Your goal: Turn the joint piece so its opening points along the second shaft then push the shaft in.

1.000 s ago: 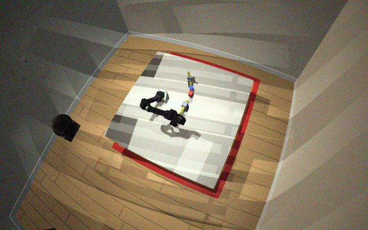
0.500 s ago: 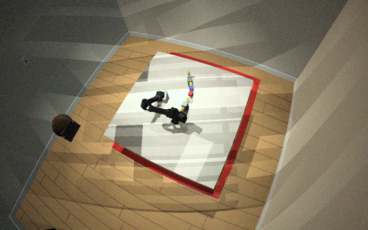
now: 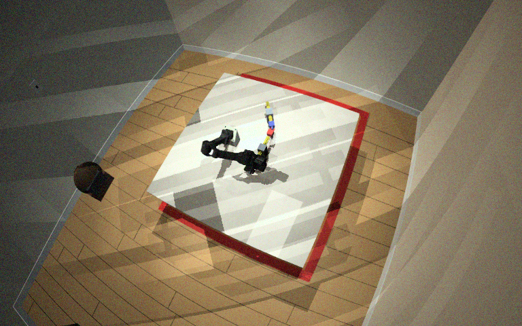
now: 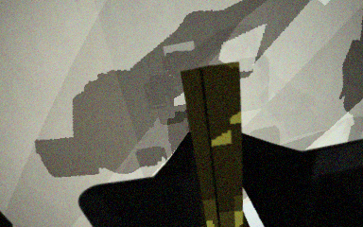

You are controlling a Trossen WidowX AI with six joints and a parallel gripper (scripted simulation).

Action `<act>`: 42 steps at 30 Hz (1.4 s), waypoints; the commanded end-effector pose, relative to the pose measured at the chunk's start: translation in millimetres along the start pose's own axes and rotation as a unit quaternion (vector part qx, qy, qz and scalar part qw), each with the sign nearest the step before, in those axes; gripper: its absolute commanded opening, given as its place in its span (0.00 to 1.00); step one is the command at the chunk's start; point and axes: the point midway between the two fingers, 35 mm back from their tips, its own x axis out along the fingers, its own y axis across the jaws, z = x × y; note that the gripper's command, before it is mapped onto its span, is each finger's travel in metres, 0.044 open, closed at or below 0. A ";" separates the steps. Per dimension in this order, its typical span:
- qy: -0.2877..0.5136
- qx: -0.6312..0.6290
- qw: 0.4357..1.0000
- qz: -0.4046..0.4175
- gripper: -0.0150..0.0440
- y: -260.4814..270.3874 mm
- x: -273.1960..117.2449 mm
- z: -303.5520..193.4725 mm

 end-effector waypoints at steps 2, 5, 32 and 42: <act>0.002 -0.001 1.000 0.000 0.25 0.0 0.7 -9.6; 0.002 -0.001 1.000 0.000 0.25 0.0 0.7 -14.0; 0.003 -0.001 1.000 0.000 0.25 -0.3 0.6 -53.5; 0.001 0.000 1.000 0.000 0.25 -0.2 0.1 -50.9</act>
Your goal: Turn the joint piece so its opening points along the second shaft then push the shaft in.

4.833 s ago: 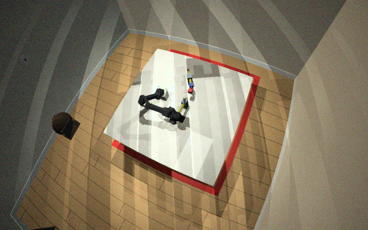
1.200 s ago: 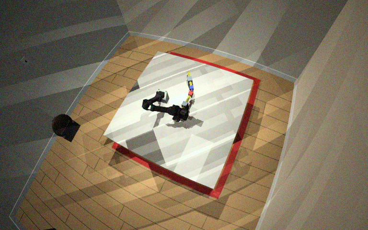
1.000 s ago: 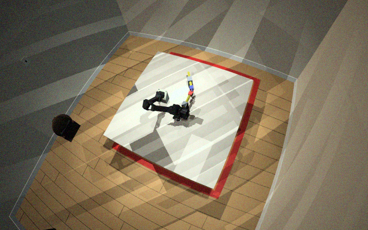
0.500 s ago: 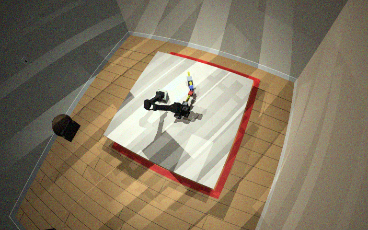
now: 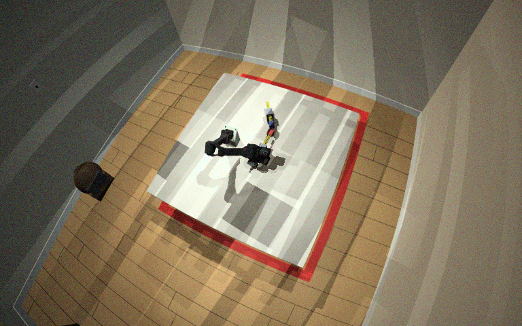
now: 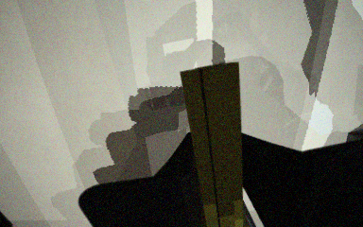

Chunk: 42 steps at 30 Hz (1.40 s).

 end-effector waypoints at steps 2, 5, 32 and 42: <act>0.001 0.000 1.000 0.001 0.25 0.3 -0.2 0.0; 0.001 0.000 1.000 0.001 0.34 0.3 -0.2 0.0; 0.001 0.000 1.000 0.001 1.00 0.3 -0.2 0.0; 0.004 -0.002 1.000 0.001 1.00 0.0 -29.2 -0.5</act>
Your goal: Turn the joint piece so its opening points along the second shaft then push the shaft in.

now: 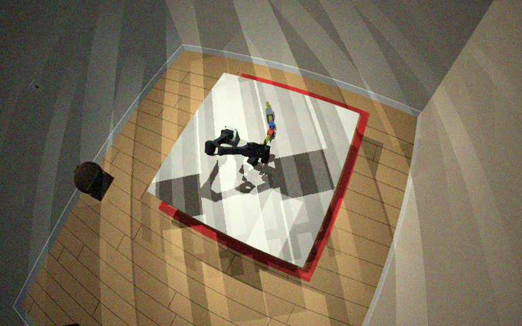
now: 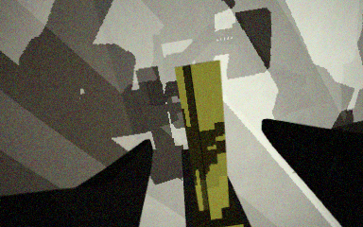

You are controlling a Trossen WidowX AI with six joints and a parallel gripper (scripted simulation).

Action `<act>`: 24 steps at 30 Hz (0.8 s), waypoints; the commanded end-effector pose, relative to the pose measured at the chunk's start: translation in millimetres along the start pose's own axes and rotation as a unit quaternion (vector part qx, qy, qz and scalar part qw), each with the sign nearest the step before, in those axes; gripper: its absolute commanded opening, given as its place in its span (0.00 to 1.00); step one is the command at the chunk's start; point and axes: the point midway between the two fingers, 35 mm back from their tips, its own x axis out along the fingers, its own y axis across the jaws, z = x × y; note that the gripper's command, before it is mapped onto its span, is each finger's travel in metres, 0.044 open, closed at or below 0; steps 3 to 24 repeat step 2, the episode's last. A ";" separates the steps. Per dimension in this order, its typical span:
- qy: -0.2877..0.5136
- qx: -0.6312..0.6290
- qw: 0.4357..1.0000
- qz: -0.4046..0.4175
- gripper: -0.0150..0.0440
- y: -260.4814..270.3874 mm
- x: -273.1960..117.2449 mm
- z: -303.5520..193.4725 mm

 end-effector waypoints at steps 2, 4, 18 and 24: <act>0.003 0.005 1.000 0.005 1.00 2.5 -14.1 1.1; 0.003 0.005 1.000 0.005 1.00 2.5 -14.1 1.1; 0.003 0.005 1.000 0.005 1.00 2.5 -14.1 1.1; 0.003 0.005 1.000 0.005 1.00 2.5 -14.1 1.1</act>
